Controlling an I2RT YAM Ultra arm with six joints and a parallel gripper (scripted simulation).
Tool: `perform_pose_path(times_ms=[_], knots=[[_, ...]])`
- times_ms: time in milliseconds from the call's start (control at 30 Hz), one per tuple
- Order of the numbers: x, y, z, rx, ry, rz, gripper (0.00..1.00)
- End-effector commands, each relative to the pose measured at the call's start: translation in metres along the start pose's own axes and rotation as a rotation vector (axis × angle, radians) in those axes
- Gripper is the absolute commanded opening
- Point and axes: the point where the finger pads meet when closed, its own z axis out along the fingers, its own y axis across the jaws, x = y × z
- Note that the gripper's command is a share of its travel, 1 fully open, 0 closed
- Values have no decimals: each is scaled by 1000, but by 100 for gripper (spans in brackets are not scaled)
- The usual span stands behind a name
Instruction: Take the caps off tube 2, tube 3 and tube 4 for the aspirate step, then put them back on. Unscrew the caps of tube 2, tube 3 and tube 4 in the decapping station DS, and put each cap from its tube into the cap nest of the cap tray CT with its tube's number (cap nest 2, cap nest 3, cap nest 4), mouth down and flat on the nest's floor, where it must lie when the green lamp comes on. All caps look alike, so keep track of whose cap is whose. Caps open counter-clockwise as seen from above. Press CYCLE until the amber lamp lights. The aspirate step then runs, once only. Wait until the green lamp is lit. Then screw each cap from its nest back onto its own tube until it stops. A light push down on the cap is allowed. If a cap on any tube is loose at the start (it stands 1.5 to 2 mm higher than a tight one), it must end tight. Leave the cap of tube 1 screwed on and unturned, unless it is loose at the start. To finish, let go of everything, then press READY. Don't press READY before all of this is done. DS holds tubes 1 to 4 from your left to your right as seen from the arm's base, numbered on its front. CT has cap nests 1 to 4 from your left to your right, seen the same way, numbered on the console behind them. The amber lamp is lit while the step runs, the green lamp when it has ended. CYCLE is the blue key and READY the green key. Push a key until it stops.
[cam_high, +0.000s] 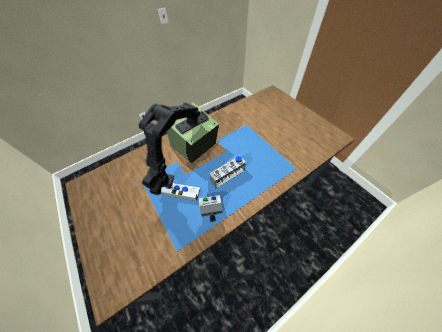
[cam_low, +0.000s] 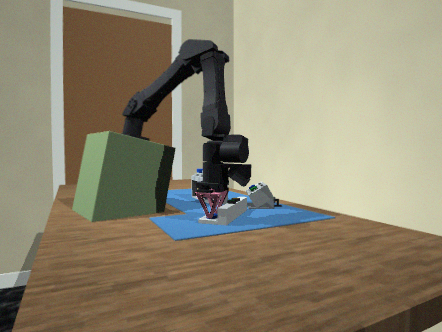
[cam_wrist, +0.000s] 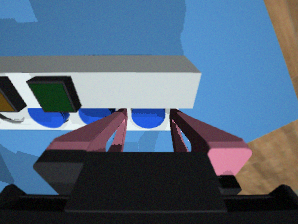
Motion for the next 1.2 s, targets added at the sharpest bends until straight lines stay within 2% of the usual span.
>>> perform_pose_path(times_ms=[0, 233, 400, 467, 967, 1033, 1167], knots=[[-7, -2, -3, 5, -22, -3, 47], [-7, -2, -3, 5, -22, -3, 47], [-7, -2, -28, 5, -23, -3, 47], [-7, -2, -28, 5, -23, -3, 47], [-6, -1, -103, 6, -23, -3, 47], [-6, -1, -103, 6, -23, -3, 47], [-5, -1, -124, 6, -23, -3, 47]])
